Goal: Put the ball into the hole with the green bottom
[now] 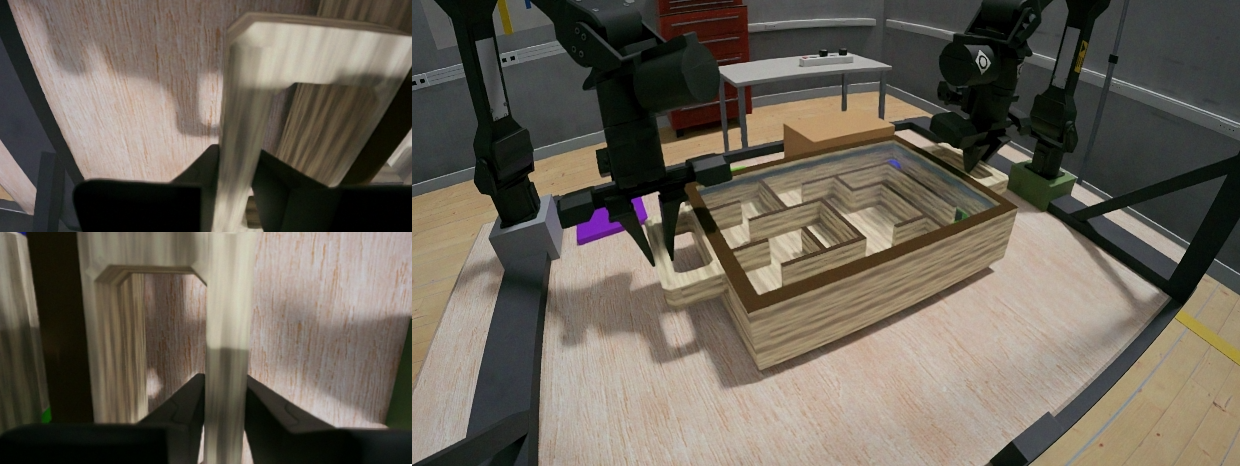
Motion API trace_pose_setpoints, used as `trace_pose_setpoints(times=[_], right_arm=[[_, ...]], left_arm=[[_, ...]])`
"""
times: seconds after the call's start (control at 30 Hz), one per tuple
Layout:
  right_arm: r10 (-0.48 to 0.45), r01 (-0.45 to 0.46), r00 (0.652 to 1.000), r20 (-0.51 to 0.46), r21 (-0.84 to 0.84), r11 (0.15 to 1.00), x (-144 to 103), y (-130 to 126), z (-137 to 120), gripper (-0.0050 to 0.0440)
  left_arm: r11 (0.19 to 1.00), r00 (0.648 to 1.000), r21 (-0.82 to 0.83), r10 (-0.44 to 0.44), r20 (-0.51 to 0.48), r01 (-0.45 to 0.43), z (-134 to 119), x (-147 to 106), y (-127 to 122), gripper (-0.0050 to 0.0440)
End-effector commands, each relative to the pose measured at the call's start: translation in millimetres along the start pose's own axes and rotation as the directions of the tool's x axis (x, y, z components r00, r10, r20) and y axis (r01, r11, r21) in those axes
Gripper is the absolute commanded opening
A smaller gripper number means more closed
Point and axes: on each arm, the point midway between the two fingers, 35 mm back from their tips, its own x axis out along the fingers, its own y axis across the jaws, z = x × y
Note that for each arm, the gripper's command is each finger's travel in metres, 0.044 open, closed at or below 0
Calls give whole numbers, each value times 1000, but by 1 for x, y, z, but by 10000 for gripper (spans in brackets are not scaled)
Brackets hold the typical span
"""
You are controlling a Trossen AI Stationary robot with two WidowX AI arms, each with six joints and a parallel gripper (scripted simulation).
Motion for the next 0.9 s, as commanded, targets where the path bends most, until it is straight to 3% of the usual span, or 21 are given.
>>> trace_pose_setpoints(times=[0.0, 0.07, 0.13, 0.2, 0.27, 0.37, 0.6, 0.63, 0.73, 0.77, 0.8, 0.87], right_arm=[[48, -48, 999, -3, 2, 999, -11, 4, 2, -50], [74, -73, 996, -40, 6, 997, 1, -1, 1, -50], [58, -59, 998, 27, 6, 998, -14, 7, 1, -50], [76, -76, 996, 42, 9, 997, 0, 0, -2, -50], [37, -37, 999, 32, 2, 999, -14, 8, 0, -50], [44, -45, 998, 47, 4, 999, -10, 8, -1, -50], [44, -44, 999, -2, 2, 999, -17, 9, 2, -50], [13, -13, 1000, -19, -3, 1000, -18, 10, 3, -50], [30, -30, 999, -14, 0, 1000, -9, 2, 3, -50], [39, -39, 999, -25, 1, 999, -18, 9, 4, -50], [42, -42, 998, -40, 1, 999, -7, 2, 3, -50], [59, -59, 998, 21, 7, 998, -3, 1, 0, -50]], left_arm=[[1000, 997, 20, -23, -67, 24, -17, -20, -2, -50], [1000, 995, 12, 8, -101, -7, -16, -29, -5, -50], [1000, 999, 19, -24, -44, 24, -19, -21, -2, -50], [1000, 1000, 7, 24, -17, -24, -22, -23, -3, -50], [1000, 999, 18, -23, -23, 23, -14, -13, 3, -50], [1000, 1000, 15, -9, -3, 9, -19, -14, 0, -50], [1000, 999, 19, -19, -43, 20, -10, -11, 4, -50], [999, 998, 26, -33, -59, 35, -7, -7, 7, -50], [1000, 998, 17, -18, -66, 20, -11, -16, 1, -50], [999, 997, 20, -25, -70, 26, -7, -11, 5, -50], [1000, 996, 15, -10, -90, 11, -10, -18, 1, -50], [1000, 999, 12, 10, -36, -10, -19, -20, -2, -50]])
